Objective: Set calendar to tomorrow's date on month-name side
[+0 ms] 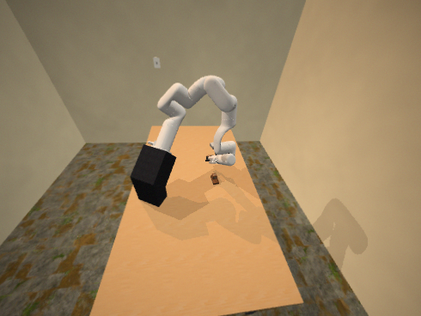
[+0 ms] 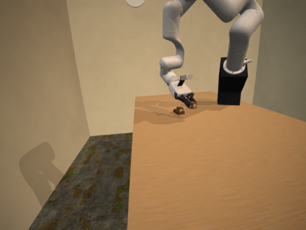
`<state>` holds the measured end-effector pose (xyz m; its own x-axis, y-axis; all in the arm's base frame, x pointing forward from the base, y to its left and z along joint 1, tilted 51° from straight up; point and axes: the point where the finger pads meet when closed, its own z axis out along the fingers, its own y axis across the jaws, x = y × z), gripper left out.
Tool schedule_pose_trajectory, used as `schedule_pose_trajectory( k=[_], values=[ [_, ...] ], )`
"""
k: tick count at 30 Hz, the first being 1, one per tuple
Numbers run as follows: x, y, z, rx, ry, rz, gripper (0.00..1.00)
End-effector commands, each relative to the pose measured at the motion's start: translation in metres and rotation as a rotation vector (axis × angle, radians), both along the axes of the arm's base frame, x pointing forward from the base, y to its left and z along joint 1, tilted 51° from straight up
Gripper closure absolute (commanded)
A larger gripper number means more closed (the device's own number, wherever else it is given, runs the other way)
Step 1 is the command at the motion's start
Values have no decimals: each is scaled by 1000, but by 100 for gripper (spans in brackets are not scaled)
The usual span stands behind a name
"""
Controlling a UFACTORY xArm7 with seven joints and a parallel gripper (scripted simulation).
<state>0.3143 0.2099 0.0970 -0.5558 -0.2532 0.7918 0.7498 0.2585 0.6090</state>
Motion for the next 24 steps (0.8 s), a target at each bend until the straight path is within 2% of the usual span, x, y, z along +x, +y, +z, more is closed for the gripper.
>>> schedule_pose_trajectory(
  k=[1, 24],
  values=[
    [1, -1, 0, -1, -1, -2, 71],
    [6, 15, -13, -1, -1, -2, 71]
  ],
)
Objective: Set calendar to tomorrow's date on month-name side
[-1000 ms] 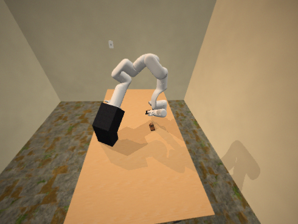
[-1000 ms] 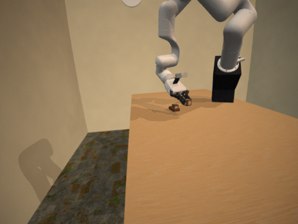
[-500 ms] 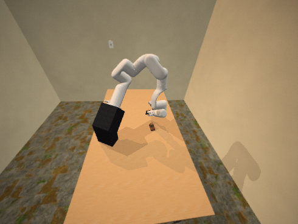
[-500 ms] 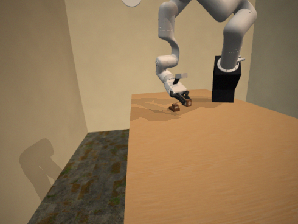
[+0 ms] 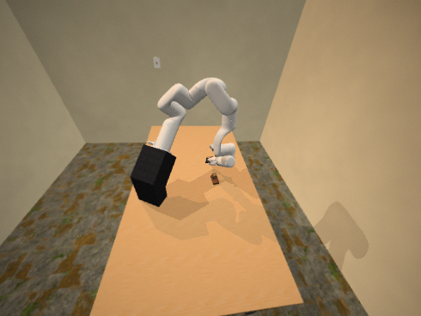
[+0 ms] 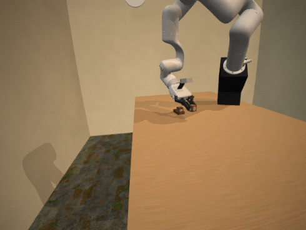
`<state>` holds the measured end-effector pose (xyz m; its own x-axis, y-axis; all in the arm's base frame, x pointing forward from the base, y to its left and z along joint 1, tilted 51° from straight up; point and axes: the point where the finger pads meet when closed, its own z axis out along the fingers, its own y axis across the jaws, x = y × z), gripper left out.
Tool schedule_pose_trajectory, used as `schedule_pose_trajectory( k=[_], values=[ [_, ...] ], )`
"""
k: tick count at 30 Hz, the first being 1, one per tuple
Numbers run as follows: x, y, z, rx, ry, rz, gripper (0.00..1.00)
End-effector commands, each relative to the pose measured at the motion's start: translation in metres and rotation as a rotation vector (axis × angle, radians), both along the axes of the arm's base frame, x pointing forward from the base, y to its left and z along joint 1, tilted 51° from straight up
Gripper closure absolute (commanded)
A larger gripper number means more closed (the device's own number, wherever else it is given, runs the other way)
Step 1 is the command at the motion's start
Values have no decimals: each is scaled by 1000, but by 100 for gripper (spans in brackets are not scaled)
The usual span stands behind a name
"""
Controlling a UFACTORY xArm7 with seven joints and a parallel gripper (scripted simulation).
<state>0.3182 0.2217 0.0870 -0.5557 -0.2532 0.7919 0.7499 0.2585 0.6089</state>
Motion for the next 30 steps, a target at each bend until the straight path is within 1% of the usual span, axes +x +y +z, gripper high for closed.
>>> schedule_pose_trajectory(
  k=[1, 21, 30],
  values=[
    [3, 4, -5, -1, -1, -2, 71],
    [10, 27, -23, -1, -1, -2, 71],
    [12, 32, -28, -1, -1, -2, 71]
  ],
)
